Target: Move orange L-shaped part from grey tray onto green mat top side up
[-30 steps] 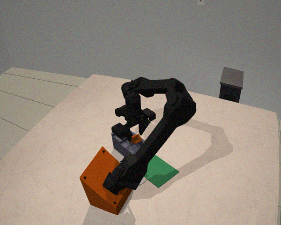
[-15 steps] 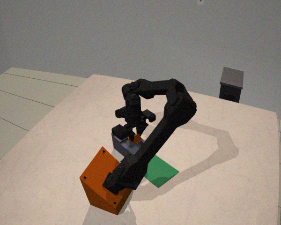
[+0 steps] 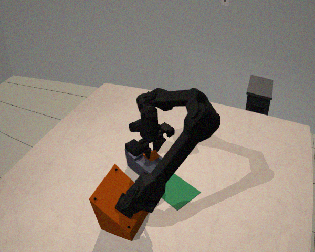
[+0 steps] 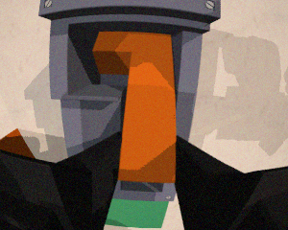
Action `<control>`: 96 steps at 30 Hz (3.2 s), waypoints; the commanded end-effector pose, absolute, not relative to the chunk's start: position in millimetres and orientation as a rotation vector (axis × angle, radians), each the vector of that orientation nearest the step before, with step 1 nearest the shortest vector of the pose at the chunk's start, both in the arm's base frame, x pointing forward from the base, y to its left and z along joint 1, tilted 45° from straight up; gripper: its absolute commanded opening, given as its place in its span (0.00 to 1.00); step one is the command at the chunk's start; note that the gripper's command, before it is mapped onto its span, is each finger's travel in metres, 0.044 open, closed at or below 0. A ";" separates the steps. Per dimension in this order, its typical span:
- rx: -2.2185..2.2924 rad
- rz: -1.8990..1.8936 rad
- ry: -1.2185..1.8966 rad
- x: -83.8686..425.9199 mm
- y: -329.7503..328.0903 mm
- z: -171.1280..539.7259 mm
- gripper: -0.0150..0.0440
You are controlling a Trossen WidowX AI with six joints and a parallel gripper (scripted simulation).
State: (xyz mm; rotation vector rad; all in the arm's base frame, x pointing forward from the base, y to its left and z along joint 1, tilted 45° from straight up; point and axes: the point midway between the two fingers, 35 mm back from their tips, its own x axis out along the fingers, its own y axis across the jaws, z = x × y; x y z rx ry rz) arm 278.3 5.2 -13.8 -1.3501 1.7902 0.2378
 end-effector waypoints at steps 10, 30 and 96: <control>-1.355 0.239 1.795 278.7 15.7 -3.7 0.25; -1.357 0.240 1.797 280.0 37.8 18.2 0.25; -1.361 0.242 1.805 212.1 -2.1 115.9 0.25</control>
